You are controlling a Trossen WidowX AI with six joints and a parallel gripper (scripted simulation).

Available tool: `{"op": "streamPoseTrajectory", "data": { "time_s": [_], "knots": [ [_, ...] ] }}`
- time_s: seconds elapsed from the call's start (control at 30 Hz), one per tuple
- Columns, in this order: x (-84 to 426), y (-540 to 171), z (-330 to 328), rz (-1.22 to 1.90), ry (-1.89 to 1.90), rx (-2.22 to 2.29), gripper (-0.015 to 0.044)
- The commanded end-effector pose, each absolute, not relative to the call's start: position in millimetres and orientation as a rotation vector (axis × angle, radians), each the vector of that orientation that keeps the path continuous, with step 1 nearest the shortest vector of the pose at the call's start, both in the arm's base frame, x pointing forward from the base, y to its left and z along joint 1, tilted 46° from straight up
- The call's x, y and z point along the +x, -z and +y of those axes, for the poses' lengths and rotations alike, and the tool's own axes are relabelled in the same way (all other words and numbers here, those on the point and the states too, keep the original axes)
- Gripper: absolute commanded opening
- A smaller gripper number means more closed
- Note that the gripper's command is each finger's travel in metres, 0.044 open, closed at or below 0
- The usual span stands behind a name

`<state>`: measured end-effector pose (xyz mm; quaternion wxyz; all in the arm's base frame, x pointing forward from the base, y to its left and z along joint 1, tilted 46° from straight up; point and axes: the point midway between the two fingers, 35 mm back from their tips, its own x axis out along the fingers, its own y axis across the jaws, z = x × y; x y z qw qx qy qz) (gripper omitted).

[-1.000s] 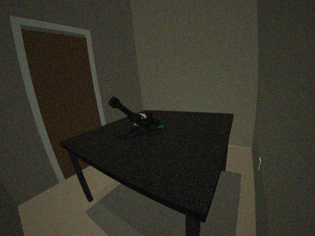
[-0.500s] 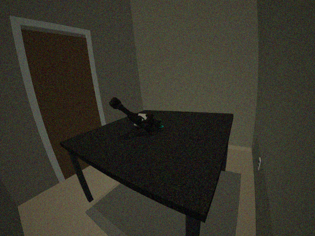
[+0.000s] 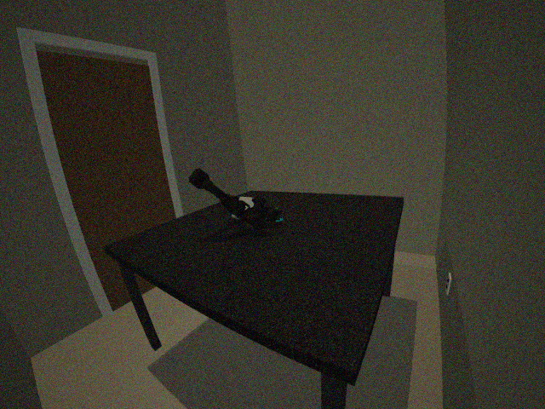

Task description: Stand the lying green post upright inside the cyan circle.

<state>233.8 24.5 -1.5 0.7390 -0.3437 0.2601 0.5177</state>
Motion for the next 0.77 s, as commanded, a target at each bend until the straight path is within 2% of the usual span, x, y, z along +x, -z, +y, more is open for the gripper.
{"op": "streamPoseTrajectory", "data": {
  "time_s": [0.0, 0.57, 0.73],
  "knots": [
    [235, -2, 27, 0.566, -1.137, -0.758, 0.0400],
    [233, -63, 87, 0.560, -1.140, -0.753, 0.0400],
    [233, -53, 94, 0.843, -1.149, -0.719, 0.0400]
  ]
}}
